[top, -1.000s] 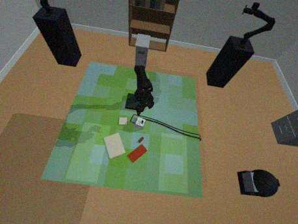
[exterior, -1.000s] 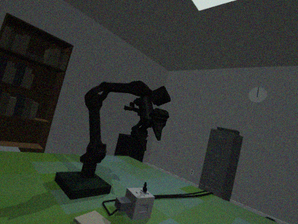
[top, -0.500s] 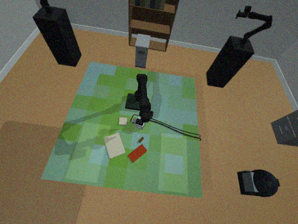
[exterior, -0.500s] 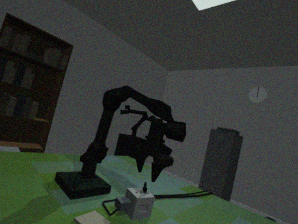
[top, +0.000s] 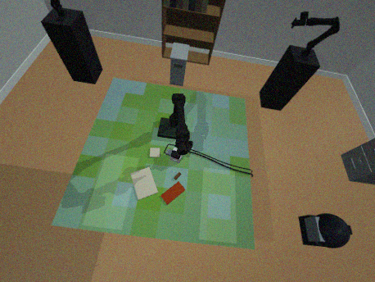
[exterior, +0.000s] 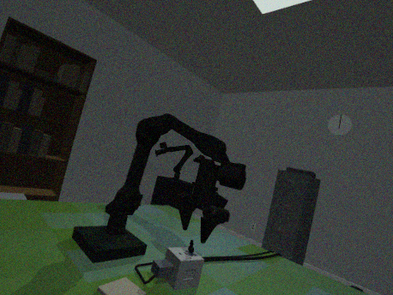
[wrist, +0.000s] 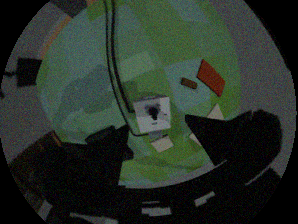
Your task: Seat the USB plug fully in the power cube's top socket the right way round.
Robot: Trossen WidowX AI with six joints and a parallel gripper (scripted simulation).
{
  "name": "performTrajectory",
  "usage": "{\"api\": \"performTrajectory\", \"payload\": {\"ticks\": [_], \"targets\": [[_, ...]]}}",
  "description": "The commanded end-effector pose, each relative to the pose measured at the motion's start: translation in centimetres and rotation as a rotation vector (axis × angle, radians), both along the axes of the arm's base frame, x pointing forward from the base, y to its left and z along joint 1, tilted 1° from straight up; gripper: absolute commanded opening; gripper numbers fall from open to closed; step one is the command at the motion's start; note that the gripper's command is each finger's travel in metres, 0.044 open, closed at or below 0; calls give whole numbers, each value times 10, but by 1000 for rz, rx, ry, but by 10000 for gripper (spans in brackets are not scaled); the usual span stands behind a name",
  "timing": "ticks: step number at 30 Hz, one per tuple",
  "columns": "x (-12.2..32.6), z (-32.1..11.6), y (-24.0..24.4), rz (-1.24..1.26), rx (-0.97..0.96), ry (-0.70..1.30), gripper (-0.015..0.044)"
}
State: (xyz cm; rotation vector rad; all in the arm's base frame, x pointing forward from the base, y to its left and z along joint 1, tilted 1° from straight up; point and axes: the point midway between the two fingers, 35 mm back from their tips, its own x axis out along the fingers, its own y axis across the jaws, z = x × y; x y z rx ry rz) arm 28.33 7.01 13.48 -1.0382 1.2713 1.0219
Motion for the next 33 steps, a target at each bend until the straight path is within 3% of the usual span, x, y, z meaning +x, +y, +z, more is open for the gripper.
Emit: {"api": "performTrajectory", "payload": {"ticks": [1, 20, 33], "targets": [[-1, -6, 1, 3, 4, 5, 440], [0, -19, 1, 3, 4, 5, 440], [0, -18, 0, 0, 0, 2, 99]]}}
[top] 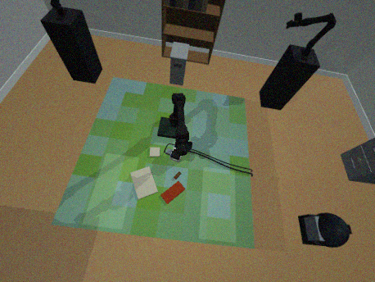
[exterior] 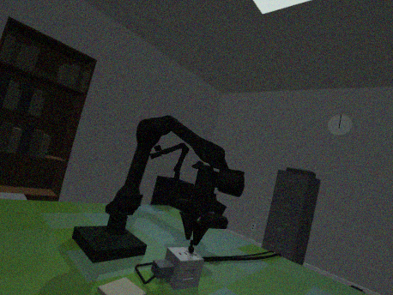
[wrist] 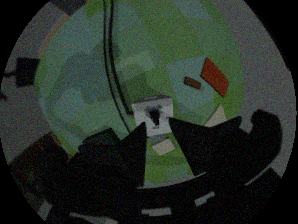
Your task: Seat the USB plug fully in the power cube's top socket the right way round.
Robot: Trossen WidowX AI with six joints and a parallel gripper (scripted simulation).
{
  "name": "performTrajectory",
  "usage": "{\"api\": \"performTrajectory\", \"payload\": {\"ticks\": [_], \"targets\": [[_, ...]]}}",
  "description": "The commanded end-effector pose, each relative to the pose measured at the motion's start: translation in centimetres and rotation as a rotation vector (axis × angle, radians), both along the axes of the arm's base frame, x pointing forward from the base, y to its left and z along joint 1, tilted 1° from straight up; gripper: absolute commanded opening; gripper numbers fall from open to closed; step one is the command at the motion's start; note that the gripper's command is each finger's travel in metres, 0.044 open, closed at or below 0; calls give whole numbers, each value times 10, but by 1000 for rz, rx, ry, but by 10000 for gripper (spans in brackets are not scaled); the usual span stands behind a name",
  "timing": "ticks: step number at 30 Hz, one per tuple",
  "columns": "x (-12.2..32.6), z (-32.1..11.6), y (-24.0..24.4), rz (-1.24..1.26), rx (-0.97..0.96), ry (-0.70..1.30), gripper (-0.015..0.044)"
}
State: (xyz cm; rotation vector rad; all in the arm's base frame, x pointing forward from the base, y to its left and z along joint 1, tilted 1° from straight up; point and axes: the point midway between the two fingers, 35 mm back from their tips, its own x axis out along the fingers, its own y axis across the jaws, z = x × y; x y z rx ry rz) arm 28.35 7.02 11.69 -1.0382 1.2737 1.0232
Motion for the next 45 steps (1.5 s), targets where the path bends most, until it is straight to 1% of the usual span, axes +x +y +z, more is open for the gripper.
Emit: {"api": "performTrajectory", "payload": {"ticks": [1, 3, 6, 23, 45], "targets": [[0, 0, 0, 0, 1, 0, 72], [0, 0, 0, 0, 1, 0, 20], [0, 0, 0, 0, 1, 0, 0], [0, 0, 0, 0, 0, 1, 0], [-1, 15, 0, 0, 0, 1, 0]]}}
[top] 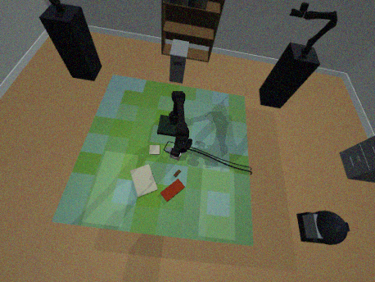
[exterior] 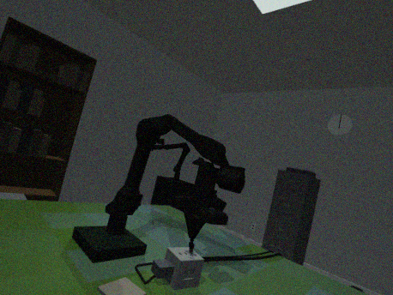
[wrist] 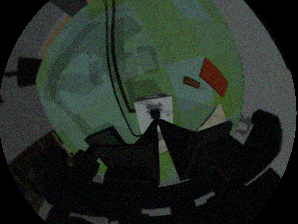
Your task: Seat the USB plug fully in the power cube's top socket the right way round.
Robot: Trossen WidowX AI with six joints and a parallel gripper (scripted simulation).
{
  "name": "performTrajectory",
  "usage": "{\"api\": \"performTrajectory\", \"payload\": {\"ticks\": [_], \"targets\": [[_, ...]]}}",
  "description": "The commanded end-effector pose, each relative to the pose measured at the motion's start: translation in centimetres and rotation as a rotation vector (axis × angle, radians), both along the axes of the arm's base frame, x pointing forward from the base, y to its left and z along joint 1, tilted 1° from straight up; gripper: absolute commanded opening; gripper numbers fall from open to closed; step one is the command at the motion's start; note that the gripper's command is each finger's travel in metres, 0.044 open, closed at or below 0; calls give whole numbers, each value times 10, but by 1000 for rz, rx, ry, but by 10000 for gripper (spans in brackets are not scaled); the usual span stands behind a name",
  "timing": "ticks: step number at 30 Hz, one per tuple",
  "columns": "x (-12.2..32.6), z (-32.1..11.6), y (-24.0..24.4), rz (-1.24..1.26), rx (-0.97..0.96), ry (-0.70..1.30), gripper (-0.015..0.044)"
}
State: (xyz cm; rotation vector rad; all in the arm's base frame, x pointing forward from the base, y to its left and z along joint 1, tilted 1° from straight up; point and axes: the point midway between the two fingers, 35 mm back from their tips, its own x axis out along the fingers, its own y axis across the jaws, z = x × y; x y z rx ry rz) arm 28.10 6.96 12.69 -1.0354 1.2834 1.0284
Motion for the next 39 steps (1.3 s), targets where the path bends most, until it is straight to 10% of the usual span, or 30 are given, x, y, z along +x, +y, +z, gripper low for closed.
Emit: {"api": "performTrajectory", "payload": {"ticks": [1, 39], "targets": [[2, 6, 0, 0, 2, -10, 0], [0, 17, 0, -192, 5, 0, 0]]}}
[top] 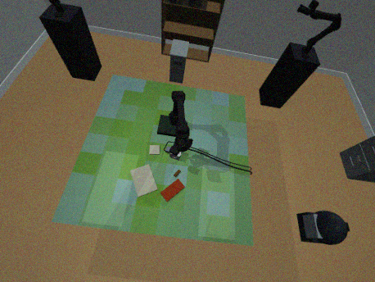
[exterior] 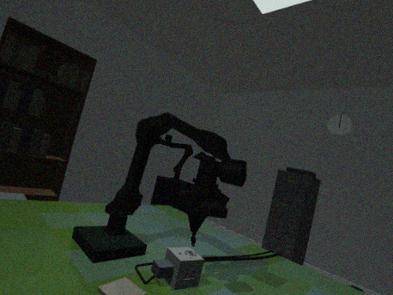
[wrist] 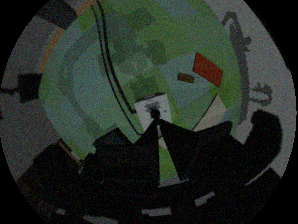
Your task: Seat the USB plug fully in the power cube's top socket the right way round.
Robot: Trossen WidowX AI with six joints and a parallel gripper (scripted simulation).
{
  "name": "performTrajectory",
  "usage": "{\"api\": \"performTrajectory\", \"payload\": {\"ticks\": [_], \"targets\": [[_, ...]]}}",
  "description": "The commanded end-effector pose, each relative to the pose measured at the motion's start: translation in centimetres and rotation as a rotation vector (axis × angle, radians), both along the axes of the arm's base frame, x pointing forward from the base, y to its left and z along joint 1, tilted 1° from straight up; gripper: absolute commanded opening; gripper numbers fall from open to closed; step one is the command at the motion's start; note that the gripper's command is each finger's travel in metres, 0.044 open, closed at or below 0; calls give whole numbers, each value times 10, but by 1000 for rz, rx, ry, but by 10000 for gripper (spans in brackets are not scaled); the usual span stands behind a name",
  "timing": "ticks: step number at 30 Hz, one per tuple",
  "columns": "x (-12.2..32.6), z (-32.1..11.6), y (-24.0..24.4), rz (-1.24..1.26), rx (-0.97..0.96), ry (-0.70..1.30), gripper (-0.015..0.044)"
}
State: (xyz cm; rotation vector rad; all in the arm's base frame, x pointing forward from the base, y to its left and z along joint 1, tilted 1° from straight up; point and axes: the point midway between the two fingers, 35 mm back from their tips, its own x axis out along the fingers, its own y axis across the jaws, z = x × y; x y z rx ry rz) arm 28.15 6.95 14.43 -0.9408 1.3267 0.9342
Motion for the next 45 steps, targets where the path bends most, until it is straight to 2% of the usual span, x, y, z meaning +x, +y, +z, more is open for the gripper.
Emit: {"api": "performTrajectory", "payload": {"ticks": [1, 45], "targets": [[0, 0, 0, -96, 2, 3, 0], [0, 0, 0, -1250, 32, 18, 0]]}}
